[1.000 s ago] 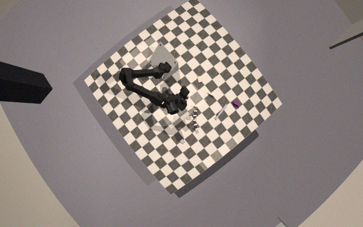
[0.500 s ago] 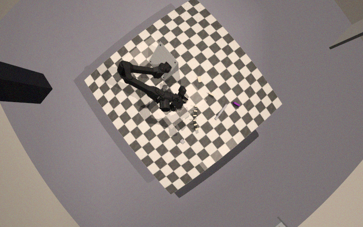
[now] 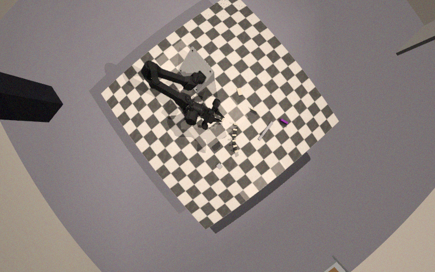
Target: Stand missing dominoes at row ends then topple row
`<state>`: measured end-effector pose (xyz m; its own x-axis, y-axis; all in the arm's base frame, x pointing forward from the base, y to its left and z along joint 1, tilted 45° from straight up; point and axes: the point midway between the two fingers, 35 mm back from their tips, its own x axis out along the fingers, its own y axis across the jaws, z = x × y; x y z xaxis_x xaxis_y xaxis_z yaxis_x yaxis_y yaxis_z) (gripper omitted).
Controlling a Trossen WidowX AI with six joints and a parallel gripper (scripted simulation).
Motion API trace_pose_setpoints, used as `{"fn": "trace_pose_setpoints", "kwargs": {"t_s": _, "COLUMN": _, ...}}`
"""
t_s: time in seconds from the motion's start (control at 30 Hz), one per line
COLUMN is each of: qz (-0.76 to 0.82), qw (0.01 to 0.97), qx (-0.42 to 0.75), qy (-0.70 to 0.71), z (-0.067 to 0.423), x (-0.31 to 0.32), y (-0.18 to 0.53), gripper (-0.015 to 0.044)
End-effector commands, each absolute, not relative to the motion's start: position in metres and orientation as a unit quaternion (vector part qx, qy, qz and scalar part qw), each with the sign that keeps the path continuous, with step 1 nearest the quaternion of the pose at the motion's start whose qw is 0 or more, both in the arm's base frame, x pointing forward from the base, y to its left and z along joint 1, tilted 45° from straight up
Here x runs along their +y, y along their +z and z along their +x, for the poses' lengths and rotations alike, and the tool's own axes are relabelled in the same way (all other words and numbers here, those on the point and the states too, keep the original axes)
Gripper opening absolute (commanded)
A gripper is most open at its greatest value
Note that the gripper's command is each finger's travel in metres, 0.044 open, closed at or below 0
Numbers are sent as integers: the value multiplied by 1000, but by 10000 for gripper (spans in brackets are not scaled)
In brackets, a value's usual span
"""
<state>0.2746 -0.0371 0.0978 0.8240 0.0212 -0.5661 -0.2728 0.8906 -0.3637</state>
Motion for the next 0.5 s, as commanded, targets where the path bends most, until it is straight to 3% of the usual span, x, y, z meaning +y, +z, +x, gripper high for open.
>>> {"fn": "trace_pose_setpoints", "kwargs": {"t_s": 0.0, "qz": -243, "qw": 933, "qx": 251, "qy": 84, "z": 272, "x": -37, "y": 102, "gripper": 107}}
{"fn": "trace_pose_setpoints", "kwargs": {"t_s": 0.47, "qz": -352, "qw": 925, "qx": 112, "qy": 84, "z": 255, "x": -36, "y": 116, "gripper": 107}}
